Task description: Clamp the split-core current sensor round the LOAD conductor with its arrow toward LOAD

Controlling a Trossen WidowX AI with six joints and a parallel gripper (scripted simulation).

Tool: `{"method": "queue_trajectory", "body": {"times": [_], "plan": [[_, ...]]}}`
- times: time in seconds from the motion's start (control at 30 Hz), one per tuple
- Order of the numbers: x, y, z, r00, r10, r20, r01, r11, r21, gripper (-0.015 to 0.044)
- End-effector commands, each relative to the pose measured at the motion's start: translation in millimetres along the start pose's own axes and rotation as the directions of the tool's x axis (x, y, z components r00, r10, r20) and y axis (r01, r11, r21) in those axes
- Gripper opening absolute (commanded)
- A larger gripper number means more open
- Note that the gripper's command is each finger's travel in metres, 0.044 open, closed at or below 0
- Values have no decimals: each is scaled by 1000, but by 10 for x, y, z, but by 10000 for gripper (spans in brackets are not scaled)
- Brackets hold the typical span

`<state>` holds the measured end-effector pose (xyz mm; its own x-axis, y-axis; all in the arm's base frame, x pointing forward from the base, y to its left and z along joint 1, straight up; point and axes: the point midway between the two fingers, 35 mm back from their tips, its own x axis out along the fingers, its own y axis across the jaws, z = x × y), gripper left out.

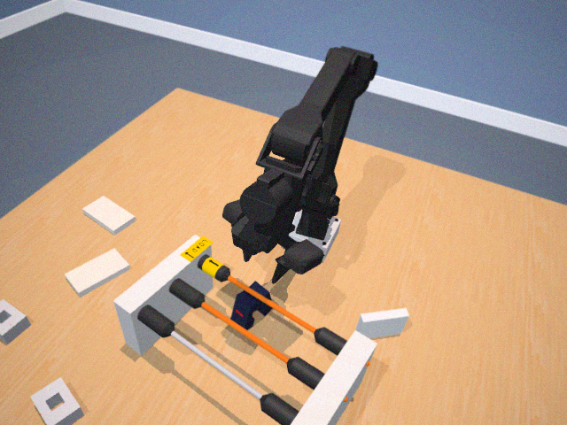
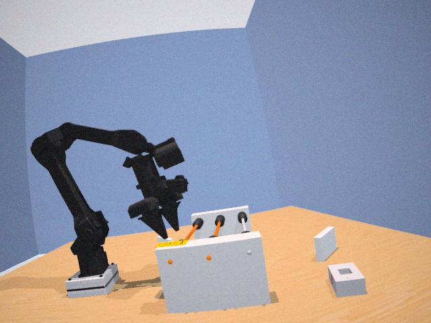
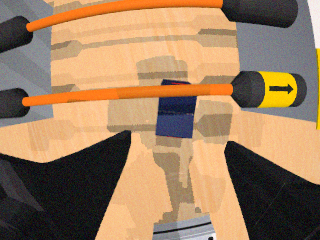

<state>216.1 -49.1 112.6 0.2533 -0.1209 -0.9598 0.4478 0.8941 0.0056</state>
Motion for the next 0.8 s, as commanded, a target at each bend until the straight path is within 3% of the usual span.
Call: {"method": "queue_trajectory", "body": {"times": [0.0,0.77], "plan": [[66,11,-21,1000,-5,-6,5,1000,-1,324],[445,12,-13,1000,-5,-5,5,1000,-1,324]]}}
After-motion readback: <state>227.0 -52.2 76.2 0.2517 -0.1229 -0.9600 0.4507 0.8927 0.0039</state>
